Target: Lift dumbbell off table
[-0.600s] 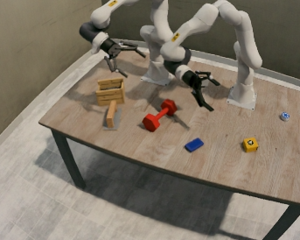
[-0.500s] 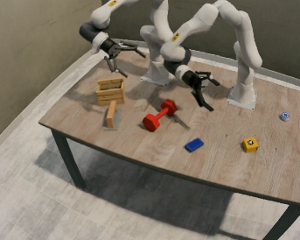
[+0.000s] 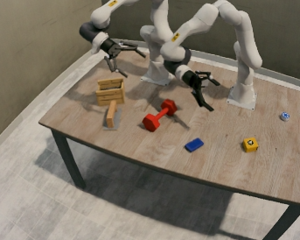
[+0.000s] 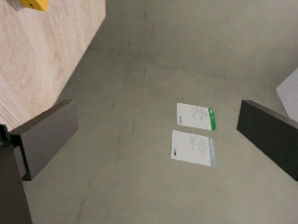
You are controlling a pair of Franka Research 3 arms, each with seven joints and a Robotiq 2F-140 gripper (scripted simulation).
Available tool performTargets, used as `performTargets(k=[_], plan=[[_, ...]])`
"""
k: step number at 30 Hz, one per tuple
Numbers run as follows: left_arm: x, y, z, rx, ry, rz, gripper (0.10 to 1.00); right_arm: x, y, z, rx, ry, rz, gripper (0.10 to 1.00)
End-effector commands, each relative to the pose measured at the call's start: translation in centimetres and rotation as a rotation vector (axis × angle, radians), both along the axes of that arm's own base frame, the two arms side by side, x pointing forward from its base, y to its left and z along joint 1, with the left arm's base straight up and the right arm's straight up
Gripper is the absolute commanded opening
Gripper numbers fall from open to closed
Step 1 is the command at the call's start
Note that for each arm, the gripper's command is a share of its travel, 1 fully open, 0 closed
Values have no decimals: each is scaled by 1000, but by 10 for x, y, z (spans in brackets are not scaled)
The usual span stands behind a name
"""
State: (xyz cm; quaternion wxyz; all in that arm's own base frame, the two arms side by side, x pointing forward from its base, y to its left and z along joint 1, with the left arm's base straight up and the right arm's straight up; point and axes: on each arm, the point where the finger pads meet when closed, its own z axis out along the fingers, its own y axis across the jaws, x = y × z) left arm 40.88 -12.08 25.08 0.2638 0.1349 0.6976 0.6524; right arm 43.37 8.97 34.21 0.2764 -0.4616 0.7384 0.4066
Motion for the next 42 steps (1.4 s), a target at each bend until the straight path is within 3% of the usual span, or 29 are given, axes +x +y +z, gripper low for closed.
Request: performTargets(k=[1,7,16,21,26,31,33,35,42], plan=[[0,0,0,0,0,0,1000,0,0,0,0,0,0,1000],[0,0,0,0,0,0,1000,2,-7,0,-10,-7,-4,1000],[0,0,0,0,0,0,1000,7,-41,-2,-57,-35,-24,1000],[0,0,0,0,0,0,1000,11,-87,-4,-123,-67,-50,1000],[0,0,0,0,0,0,1000,10,-154,-5,-217,-101,-84,1000],[0,0,0,0,0,0,1000,4,-197,-6,-278,-116,-104,1000],[0,0,0,0,0,0,1000,4,-197,-6,-278,-116,-104,1000],[0,0,0,0,0,0,1000,-2,-228,-5,-324,-124,-119,1000],[0,0,0,0,0,0,1000,-22,-295,-4,-421,-131,-148,1000]])
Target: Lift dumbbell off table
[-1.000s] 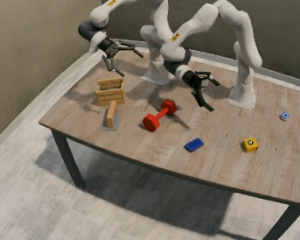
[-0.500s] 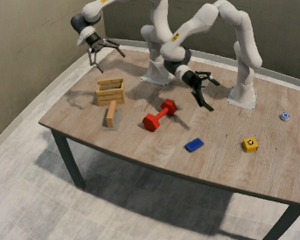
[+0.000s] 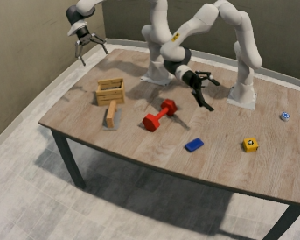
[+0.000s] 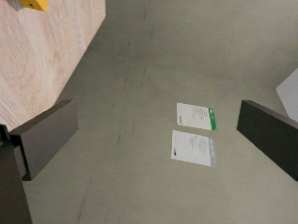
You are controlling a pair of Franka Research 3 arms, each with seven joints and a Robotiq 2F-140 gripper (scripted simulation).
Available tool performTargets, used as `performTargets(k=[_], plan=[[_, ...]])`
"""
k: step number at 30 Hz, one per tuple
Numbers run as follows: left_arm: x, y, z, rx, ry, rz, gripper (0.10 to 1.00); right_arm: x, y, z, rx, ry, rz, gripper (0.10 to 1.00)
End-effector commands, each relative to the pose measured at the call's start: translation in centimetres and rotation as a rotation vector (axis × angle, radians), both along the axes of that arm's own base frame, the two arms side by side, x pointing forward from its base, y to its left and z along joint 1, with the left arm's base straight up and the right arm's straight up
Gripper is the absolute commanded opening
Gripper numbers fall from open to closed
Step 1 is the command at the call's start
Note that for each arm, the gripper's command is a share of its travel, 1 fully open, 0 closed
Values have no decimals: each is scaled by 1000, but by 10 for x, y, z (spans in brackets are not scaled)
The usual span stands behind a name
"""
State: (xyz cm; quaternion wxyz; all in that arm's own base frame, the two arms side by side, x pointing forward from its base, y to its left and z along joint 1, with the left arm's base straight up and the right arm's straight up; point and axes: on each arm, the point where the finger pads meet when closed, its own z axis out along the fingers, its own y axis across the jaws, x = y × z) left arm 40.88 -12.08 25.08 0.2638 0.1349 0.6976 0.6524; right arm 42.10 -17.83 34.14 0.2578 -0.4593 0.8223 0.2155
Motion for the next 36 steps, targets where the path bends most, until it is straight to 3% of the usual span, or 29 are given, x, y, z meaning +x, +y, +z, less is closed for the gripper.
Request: performTargets(k=[1,6,8,10,19,23,25,27,36], plan=[[0,0,0,0,0,0,1000,-13,-37,-2,-69,-20,21,1000],[0,0,0,0,0,0,1000,-36,-87,0,-141,-13,-4,1000],[0,0,0,0,0,0,1000,-36,-87,0,-141,-13,-4,1000],[0,0,0,0,0,0,1000,-53,-118,3,-186,-5,-20,1000],[0,0,0,0,0,0,1000,-110,-196,12,-302,32,-63,1000],[0,0,0,0,0,0,1000,-140,-228,17,-351,55,-82,1000],[0,0,0,0,0,0,1000,-140,-228,17,-351,55,-82,1000],[0,0,0,0,0,0,1000,-166,-252,21,-388,76,-96,1000],[0,0,0,0,0,0,1000,-239,-306,35,-476,141,-133,1000]])
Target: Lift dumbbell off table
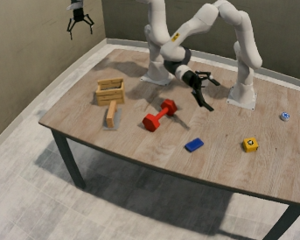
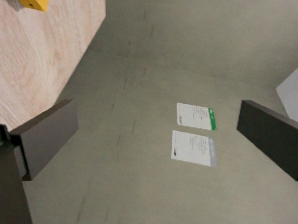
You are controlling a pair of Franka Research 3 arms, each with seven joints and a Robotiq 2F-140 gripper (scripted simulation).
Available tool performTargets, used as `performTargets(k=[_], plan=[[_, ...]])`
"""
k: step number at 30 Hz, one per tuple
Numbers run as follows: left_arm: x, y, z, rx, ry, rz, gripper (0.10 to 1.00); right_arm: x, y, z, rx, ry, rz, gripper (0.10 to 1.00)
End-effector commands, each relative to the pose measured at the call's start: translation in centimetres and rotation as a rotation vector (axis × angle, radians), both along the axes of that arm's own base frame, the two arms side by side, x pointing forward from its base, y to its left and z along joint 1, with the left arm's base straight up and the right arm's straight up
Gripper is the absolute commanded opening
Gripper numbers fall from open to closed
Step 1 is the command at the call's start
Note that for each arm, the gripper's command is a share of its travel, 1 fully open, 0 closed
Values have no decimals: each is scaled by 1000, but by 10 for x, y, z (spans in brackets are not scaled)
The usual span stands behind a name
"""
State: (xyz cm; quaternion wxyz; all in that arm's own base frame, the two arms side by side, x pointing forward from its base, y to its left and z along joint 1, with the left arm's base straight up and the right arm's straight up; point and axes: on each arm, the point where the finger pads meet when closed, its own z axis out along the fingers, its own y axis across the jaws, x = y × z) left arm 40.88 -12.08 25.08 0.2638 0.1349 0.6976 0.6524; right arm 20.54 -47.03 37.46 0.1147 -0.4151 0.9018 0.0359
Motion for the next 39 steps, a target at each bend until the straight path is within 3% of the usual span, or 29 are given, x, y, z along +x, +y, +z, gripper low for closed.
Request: performTargets(k=[1,4,6,8,21,29,39], plan=[[0,0,0,0,0,0,1000,-32,-19,4,-37,29,38,1000],[0,0,0,0,0,0,1000,-57,-33,9,-61,53,23,1000],[0,0,0,0,0,0,1000,-57,-33,9,-61,53,23,1000],[0,0,0,0,0,0,1000,-84,-47,14,-84,78,8,1000],[0,0,0,0,0,0,1000,-175,-80,34,-146,165,-44,1000],[0,0,0,0,0,0,1000,-191,-84,38,-156,182,-53,1000],[0,0,0,0,0,0,1000,-192,-84,38,-157,183,-54,1000]])
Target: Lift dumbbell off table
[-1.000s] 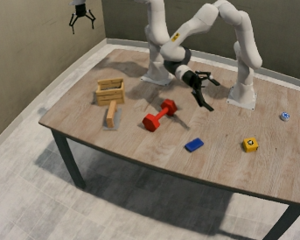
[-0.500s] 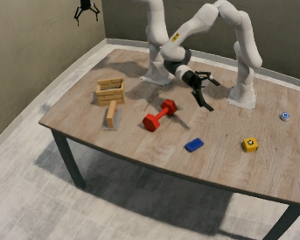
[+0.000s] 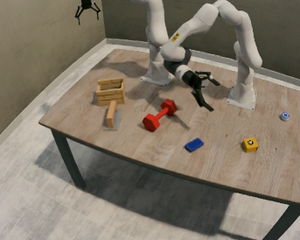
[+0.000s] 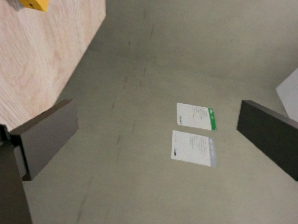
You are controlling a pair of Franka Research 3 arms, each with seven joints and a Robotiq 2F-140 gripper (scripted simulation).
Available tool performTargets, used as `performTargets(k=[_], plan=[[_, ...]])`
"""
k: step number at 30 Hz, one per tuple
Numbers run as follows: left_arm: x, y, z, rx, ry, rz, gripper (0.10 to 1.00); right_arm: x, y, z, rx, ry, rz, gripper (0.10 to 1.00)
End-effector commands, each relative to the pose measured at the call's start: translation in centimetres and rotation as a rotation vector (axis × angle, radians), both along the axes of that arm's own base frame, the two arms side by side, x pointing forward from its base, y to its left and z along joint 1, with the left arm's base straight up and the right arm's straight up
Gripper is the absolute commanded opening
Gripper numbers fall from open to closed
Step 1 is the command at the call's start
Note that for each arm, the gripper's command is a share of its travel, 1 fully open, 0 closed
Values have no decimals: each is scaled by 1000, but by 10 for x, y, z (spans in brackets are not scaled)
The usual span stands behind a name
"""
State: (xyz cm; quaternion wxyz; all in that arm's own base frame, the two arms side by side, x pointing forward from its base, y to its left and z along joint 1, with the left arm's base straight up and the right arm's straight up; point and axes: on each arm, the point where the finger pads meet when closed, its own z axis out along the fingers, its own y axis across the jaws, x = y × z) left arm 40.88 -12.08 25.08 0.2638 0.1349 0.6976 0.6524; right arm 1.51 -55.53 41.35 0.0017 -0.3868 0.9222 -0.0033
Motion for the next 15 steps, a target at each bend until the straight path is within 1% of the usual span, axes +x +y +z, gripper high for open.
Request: performTargets(k=[1,6,8,10,12,15], plan=[[0,0,0,0,0,0,1000,-2,1,-1,5,6,14,1000],[0,0,0,-3,-1,3,1000,-2,1,-1,5,6,14,1000],[0,4,0,-23,-10,24,1000,-2,1,-1,5,6,14,1000],[1,11,-1,-72,-32,76,1000,-2,1,-1,5,6,14,1000],[1,22,-3,-145,-68,156,1000,-2,1,-1,5,6,14,1000],[1,31,-4,-210,-103,228,1000,-2,1,-1,5,6,14,1000]])
